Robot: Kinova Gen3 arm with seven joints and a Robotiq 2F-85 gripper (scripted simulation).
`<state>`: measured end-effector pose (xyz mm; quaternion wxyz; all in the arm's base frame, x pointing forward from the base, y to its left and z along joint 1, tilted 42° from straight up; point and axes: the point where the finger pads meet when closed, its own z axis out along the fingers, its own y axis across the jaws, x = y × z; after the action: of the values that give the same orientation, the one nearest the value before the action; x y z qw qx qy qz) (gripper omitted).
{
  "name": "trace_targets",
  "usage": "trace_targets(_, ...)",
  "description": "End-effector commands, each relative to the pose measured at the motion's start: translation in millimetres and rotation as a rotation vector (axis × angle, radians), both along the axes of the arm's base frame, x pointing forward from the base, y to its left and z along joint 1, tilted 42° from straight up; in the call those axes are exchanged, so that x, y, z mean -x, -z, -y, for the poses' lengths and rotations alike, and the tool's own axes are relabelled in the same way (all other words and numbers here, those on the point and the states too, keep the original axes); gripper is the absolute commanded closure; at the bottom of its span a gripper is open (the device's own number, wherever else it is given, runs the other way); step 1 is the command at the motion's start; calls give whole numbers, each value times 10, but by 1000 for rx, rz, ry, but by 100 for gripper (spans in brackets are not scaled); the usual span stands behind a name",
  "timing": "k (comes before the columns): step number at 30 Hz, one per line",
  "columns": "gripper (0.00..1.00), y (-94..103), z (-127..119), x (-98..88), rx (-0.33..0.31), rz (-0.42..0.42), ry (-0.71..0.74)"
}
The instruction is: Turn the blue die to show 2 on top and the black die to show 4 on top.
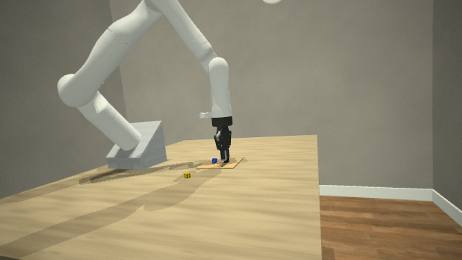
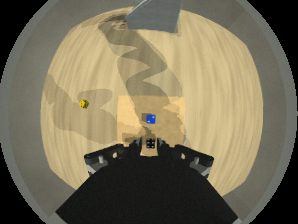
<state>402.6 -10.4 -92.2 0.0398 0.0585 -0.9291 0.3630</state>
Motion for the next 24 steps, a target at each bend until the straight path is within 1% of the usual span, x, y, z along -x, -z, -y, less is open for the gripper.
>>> trace_targets(1, 69, -97, -131, -35, -9, 8, -8)
trace_targets(3, 69, -175, -202, -38, -9, 8, -8)
trace_targets(5, 69, -175, -202, -38, -9, 8, -8)
trace_targets(11, 69, -413, -418, -44, -9, 8, -8)
trace_targets(15, 69, -524, -520, -47, -9, 8, -8)
trace_targets(19, 69, -573, -564, -48, -9, 8, -8)
trace_targets(24, 69, -579, -569, -48, -9, 8, -8)
